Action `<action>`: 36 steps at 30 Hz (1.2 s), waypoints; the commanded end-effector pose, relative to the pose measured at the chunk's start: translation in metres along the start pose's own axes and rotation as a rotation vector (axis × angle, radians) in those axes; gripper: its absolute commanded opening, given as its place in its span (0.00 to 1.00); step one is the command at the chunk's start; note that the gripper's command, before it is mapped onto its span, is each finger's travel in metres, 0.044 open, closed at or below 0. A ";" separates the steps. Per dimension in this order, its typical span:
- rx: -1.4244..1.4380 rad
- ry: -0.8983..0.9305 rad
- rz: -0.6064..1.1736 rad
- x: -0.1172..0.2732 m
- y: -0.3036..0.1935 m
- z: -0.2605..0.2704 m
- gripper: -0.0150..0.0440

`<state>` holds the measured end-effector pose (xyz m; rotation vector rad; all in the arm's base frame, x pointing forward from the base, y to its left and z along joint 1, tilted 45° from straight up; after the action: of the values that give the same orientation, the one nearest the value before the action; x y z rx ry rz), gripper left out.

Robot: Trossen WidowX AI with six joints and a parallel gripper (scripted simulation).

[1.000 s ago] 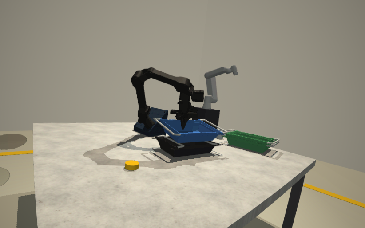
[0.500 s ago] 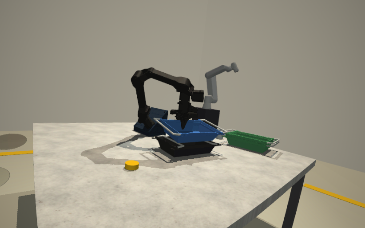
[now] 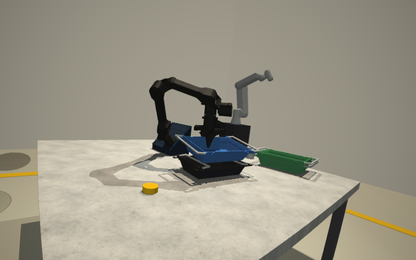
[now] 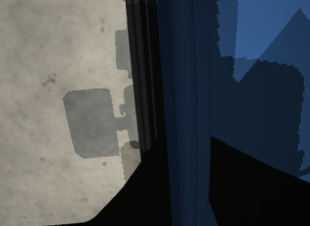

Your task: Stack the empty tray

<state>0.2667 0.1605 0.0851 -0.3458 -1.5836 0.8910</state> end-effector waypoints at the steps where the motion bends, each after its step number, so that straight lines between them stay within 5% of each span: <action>1: -0.007 0.034 -0.002 -0.007 -0.004 0.003 0.25; 36: -0.007 0.034 -0.001 -0.015 -0.006 0.006 0.25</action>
<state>0.2654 0.1545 0.0810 -0.3427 -1.5855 0.8931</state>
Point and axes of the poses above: the point midway between the two fingers, 35 mm back from their tips, its own x axis back along the fingers, its own z axis across the jaws, y = z × x, the point moved 5 cm from there along x, back along the fingers, and after that the axes turned 15 degrees about x, right-handed, at the moved point
